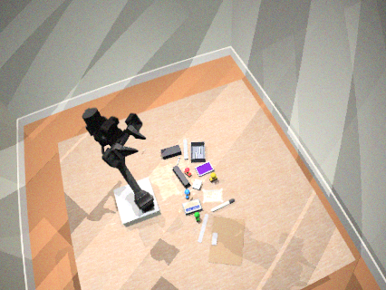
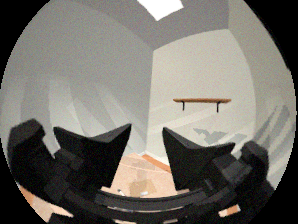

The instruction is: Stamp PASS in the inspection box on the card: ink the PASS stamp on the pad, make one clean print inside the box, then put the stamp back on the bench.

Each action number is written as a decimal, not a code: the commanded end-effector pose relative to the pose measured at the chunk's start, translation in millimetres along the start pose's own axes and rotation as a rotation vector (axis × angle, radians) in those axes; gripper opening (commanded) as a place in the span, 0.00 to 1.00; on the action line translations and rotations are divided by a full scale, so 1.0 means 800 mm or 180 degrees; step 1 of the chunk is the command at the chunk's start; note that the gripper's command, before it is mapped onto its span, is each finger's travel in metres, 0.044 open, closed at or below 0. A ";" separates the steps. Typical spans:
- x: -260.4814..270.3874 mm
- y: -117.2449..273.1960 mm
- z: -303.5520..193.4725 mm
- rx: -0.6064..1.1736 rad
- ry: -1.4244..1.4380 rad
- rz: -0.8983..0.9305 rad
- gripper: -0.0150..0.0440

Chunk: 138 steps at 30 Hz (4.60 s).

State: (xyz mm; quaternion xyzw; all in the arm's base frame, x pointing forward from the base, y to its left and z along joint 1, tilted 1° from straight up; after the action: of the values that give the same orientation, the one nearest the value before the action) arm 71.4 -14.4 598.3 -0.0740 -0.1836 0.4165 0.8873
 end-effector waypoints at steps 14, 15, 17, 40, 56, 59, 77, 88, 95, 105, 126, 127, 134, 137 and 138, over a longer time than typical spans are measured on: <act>-0.134 -0.182 -0.247 0.2187 0.0080 -0.0242 0.63; -0.137 -0.186 -0.267 0.2333 0.0114 -0.0230 0.63; -0.141 -0.191 -0.307 0.2630 0.0193 -0.0197 0.63; -0.149 -0.029 -0.669 0.5873 0.1900 0.0857 0.63; -0.155 -0.035 -0.683 0.5872 0.1901 0.0856 0.63; -0.157 -0.034 -0.689 0.5872 0.1901 0.0856 0.63; -0.167 -0.026 -0.724 0.5872 0.1901 0.0856 0.63; -0.173 -0.019 -0.745 0.5873 0.1901 0.0856 0.63; -0.177 -0.014 -0.757 0.5873 0.1901 0.0856 0.63; -0.176 -0.015 -0.755 0.5858 0.1885 0.0852 0.61; -0.176 -0.016 -0.755 0.5858 0.1885 0.0852 0.30; -0.176 -0.016 -0.755 0.5858 0.1885 0.0852 0.26; -0.175 -0.017 -0.751 0.5858 0.1885 0.0852 0.25; -0.174 -0.018 -0.749 0.5858 0.1885 0.0852 0.25; -0.174 -0.018 -0.749 0.5858 0.1885 0.0852 0.25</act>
State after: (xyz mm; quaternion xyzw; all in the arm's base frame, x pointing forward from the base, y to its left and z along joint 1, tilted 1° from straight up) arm 230.8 -116.8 9.4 0.5287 0.4551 0.4579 0.5511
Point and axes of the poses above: the point midway between the two fingers, 35 mm back from their tips, its own y axis back along the fingers, its own x axis across the jaws, z = x × y, the point moved 1 cm from there along y, back along the fingers, and after that the axes turned 14 degrees about -y, right-handed, at the moved point
